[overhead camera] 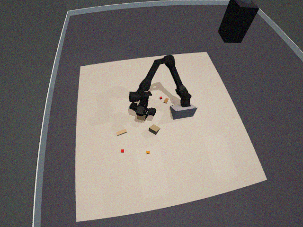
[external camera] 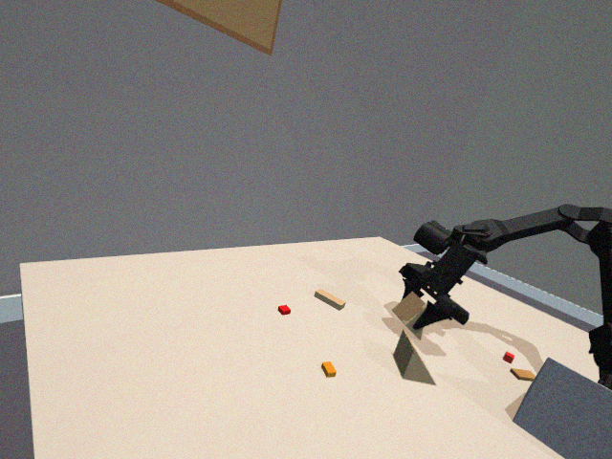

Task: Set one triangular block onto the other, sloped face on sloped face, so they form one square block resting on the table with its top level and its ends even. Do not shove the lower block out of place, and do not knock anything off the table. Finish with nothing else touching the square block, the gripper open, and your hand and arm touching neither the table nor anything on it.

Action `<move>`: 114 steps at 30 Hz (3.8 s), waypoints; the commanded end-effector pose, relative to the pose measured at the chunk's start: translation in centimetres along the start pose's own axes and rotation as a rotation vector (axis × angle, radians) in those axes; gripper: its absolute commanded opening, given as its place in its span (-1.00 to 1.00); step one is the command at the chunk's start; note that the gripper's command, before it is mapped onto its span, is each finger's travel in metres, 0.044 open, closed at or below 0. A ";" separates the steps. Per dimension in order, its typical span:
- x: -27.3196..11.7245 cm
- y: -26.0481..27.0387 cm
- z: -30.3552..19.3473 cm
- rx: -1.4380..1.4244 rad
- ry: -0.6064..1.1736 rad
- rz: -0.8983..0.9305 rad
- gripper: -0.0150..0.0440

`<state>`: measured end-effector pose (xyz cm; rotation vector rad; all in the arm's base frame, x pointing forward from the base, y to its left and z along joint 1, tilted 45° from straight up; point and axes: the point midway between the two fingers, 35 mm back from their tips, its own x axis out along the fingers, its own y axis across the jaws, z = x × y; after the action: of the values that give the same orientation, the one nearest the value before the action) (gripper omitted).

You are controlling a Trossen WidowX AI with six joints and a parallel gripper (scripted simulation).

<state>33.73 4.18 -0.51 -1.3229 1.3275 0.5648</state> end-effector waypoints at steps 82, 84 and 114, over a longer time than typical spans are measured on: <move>-10.2 0.2 -12.2 -0.006 -0.361 -0.010 1.00; -10.1 0.1 -12.2 -0.006 -0.361 -0.010 1.00; -0.9 0.1 -8.7 -0.006 -0.361 -0.010 1.00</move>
<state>30.30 -3.21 2.67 -1.1650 1.0165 0.7610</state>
